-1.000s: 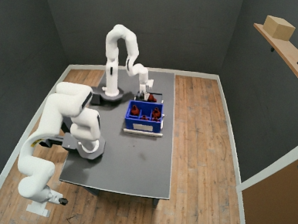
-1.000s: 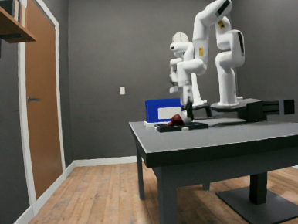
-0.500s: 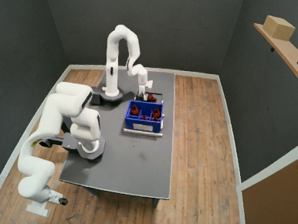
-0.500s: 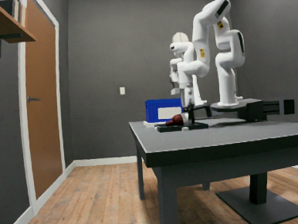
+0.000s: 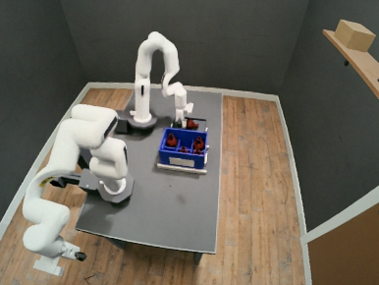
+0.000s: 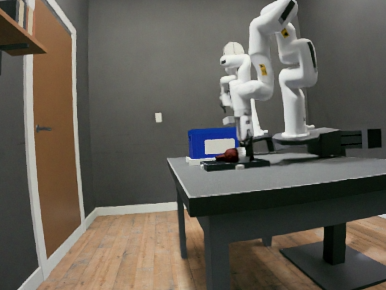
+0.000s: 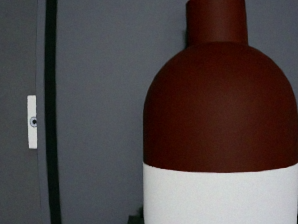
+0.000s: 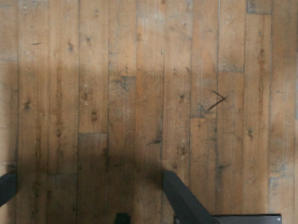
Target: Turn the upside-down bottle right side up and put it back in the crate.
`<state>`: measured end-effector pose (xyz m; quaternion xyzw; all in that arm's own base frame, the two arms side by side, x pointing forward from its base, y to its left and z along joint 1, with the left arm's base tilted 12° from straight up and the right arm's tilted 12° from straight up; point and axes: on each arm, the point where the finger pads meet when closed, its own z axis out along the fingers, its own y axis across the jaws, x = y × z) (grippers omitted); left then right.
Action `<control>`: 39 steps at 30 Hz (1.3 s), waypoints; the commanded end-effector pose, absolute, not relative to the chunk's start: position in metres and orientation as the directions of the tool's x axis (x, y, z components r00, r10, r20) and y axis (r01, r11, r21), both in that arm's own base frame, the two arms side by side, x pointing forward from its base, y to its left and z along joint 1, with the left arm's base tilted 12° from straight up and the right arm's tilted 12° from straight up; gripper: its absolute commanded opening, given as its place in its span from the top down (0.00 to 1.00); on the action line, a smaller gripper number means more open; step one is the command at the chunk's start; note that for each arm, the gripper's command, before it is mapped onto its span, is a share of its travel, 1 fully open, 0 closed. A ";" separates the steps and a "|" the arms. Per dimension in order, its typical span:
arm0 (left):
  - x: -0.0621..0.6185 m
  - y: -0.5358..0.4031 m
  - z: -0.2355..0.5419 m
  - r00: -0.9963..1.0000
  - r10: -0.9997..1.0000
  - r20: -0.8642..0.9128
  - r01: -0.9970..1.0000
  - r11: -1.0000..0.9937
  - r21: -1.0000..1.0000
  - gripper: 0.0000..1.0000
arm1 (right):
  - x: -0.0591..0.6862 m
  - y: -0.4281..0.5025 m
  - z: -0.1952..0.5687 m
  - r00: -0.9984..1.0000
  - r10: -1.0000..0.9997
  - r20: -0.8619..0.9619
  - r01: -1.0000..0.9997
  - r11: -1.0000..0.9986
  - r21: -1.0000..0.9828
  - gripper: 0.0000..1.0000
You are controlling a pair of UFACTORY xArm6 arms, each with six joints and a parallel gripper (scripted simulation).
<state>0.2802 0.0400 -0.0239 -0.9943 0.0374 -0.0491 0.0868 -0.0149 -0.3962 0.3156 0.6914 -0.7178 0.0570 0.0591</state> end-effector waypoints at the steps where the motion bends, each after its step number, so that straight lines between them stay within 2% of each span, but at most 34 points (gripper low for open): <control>1: 0.280 0.040 -0.025 0.992 -0.083 0.098 -0.065 -0.982 -0.179 0.14 | -0.015 -0.397 0.317 -0.037 -0.985 0.168 -0.999 0.038 0.000 0.00; 39: 0.273 0.043 -0.038 0.992 -0.083 0.098 -0.065 -0.982 -0.179 0.14 | -0.015 -0.397 0.317 -0.037 -0.985 0.168 -0.999 0.038 0.000 0.00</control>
